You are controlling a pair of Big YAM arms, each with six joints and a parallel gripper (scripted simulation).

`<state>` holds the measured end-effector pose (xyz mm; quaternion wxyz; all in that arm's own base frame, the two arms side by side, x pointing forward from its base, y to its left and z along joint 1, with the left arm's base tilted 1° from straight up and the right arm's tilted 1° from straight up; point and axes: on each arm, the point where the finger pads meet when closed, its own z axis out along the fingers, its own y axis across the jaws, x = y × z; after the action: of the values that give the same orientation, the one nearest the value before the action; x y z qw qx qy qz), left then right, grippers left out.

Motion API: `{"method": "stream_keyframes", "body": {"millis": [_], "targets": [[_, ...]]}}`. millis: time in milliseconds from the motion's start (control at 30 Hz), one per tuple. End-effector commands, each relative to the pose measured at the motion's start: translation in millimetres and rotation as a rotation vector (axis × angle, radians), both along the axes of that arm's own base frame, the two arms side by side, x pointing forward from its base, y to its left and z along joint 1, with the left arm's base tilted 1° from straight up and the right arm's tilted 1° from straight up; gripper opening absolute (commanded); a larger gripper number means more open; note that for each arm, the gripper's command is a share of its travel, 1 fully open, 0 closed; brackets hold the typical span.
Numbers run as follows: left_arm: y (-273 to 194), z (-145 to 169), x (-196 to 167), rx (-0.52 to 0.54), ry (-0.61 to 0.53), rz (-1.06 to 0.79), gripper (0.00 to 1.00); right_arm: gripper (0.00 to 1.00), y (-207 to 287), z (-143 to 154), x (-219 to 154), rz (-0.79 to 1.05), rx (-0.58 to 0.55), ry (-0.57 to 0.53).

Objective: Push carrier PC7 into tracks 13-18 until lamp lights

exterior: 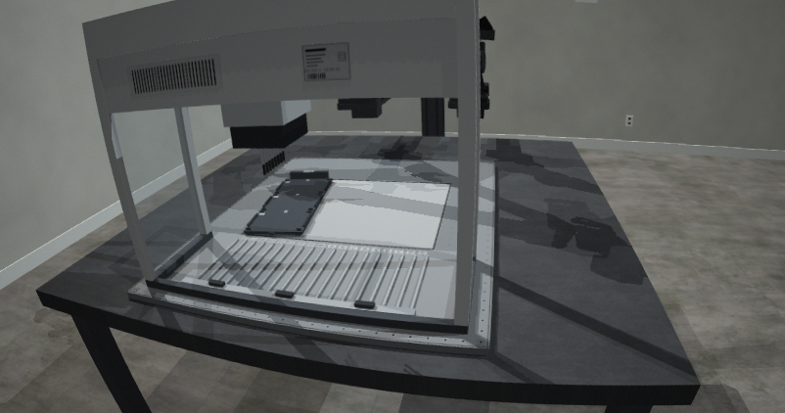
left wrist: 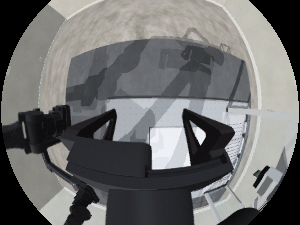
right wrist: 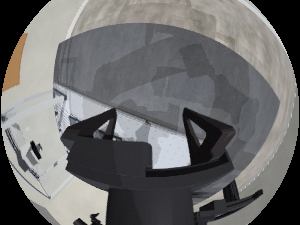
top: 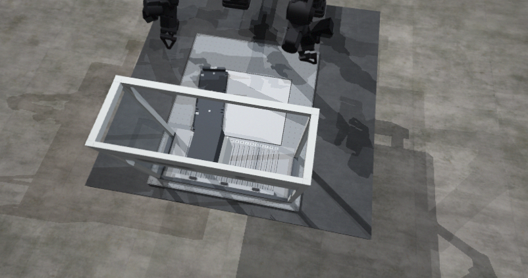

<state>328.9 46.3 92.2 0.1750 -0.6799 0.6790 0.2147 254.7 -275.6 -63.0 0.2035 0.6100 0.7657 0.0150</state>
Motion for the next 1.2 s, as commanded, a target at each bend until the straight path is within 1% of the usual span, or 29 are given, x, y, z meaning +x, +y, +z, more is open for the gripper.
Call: {"method": "stream_keyframes", "body": {"millis": [0,567,633,700,800,967,1033,1100,1167], "targets": [[-1,5,4,0.0,-0.014,-0.002,1.0,1.0,-5,6,5,0.003,-0.016,-0.014],[-1,5,4,0.0,-0.014,-0.002,1.0,1.0,-5,6,5,0.003,-0.016,-0.014],[-1,3,3,-0.008,-0.001,-0.045,1.0,1.0,3,8,7,-0.008,-0.005,-0.017],[-5,-1,7,-0.041,0.013,-0.114,1.0,1.0,11,12,11,-0.031,0.001,-0.02],[-17,-9,16,-0.122,0.008,-0.218,1.0,1.0,29,22,26,-0.047,-0.012,-0.013],[-39,-17,35,-0.248,-0.031,-0.386,1.0,1.0,49,52,65,-0.049,-0.073,-0.02],[-46,-18,42,-0.285,-0.051,-0.435,1.0,1.0,62,61,76,-0.047,-0.091,-0.013],[-46,-18,42,-0.285,-0.051,-0.435,1.0,1.0,62,61,76,-0.047,-0.091,-0.013],[-57,-18,53,-0.331,-0.079,-0.533,1.0,1.0,74,69,86,-0.048,-0.107,-0.006]]}}
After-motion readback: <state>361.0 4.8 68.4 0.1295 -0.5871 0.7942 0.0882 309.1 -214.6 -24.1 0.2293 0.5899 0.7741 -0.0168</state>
